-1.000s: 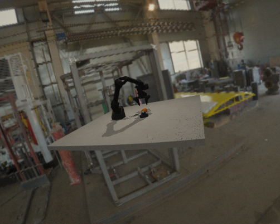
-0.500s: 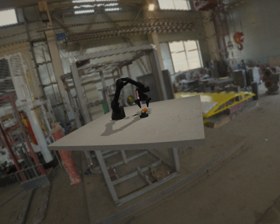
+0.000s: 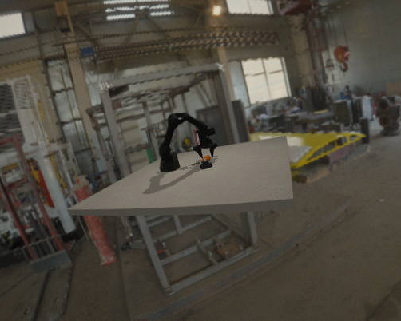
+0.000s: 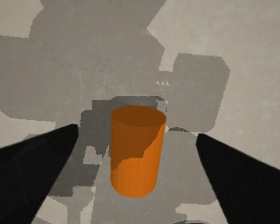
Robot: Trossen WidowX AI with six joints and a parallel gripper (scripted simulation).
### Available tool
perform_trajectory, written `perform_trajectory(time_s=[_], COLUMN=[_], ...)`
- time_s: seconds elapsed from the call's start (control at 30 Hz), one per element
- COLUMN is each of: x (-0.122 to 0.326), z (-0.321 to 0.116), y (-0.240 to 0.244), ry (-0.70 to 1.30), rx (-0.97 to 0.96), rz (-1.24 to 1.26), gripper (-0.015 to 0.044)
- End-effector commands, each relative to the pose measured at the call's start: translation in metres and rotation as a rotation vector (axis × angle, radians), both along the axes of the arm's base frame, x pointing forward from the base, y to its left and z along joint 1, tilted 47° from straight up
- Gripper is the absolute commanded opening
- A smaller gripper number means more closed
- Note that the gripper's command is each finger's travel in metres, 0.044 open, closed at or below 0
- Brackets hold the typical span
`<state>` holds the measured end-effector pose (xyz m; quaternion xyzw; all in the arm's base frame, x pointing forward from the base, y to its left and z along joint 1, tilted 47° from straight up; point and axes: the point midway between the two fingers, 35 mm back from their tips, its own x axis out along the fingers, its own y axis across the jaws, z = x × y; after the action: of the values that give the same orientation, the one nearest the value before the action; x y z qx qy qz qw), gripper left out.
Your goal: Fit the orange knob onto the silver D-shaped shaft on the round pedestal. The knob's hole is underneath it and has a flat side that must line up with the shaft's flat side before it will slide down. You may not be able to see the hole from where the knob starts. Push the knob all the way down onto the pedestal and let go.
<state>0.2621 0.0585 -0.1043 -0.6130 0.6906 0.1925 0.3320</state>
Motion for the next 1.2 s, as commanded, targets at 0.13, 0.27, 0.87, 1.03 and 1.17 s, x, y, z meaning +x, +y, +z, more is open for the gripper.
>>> perform_trajectory(time_s=[0.13,0.27,0.87,1.03,1.17], x=[-0.0011,-0.0013,-0.0013,-0.0013,-0.0014], z=[-0.008,-0.0095,-0.0095,-0.0095,-0.0089], y=[-0.0095,-0.0112,-0.0112,-0.0112,-0.0111], ry=[0.002,0.002,0.002,0.002,0.0], rx=[-0.005,-0.005,-0.005,-0.005,0.005], rz=[0.004,0.004,0.004,0.004,0.004], gripper=[0.044,0.0414,0.0213,0.018,0.018])
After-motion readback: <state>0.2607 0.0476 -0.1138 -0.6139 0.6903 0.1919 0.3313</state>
